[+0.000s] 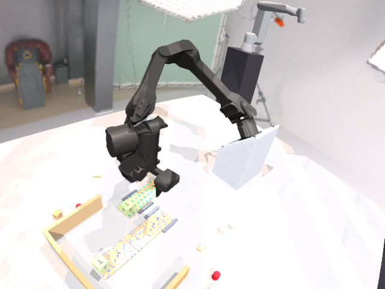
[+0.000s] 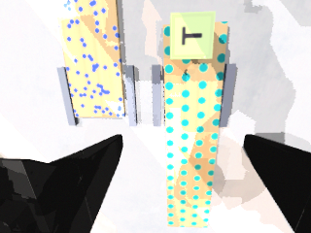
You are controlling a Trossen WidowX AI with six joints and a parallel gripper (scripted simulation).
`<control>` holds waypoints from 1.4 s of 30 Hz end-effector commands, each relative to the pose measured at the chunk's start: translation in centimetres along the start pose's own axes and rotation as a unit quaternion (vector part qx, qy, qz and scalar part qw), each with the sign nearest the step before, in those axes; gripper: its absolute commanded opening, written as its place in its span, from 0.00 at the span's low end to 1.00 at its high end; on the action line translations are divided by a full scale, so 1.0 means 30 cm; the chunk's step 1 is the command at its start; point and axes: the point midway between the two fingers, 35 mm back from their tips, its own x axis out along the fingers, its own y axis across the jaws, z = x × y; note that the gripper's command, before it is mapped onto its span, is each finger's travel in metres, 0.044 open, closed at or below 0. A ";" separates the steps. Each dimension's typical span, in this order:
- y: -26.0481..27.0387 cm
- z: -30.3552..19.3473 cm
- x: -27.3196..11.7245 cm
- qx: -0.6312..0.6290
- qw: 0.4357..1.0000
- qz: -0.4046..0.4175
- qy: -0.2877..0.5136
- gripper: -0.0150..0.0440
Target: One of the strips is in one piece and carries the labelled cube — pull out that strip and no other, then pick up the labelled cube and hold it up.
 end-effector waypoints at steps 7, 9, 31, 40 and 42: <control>-0.007 0.114 -0.017 0.004 1.000 -0.003 -0.002 1.00; -0.008 0.135 -0.021 0.004 1.000 -0.003 -0.002 1.00; -0.024 0.239 0.012 0.005 1.000 -0.003 -0.003 0.68; -0.025 0.240 0.061 0.005 1.000 -0.003 -0.003 0.68; -0.025 0.240 0.072 0.005 1.000 -0.003 -0.002 0.68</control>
